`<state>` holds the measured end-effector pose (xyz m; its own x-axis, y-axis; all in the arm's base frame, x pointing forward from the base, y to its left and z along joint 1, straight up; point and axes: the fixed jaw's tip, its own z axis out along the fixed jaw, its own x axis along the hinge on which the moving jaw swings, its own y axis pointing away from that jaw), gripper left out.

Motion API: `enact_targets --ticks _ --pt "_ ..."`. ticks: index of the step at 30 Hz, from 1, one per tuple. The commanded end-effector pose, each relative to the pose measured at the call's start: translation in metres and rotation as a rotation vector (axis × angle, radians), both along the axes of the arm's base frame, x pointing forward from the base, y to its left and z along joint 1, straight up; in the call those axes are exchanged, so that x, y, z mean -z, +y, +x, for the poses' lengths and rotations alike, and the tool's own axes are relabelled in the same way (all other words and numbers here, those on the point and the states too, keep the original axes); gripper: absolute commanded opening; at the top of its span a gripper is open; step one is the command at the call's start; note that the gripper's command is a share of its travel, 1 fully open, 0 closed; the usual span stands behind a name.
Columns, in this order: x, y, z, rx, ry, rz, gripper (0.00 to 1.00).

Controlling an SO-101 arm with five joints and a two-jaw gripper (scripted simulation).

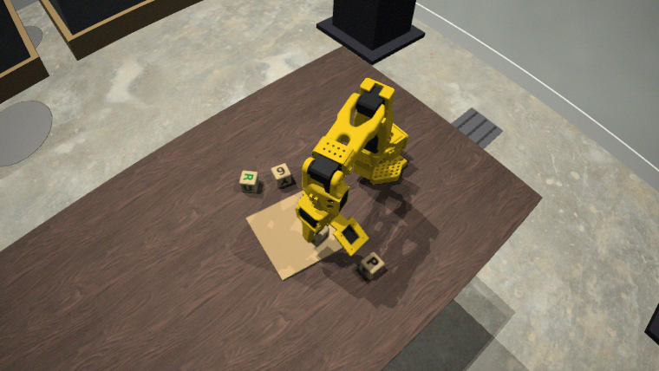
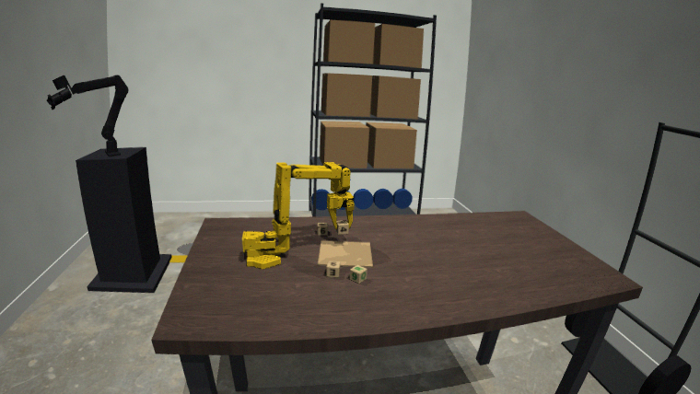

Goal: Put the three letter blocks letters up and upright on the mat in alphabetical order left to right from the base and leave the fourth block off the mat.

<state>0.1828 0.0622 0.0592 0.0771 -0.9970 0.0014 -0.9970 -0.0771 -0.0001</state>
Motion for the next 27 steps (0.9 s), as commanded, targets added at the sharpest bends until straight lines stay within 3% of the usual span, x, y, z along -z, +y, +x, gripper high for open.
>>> enact_targets --ticks 1,27 --pt "-0.0161 0.0054 0.0111 -0.012 -0.118 0.041 0.00" --pt "-0.0081 0.0058 0.0113 -0.008 -0.118 0.041 0.00"
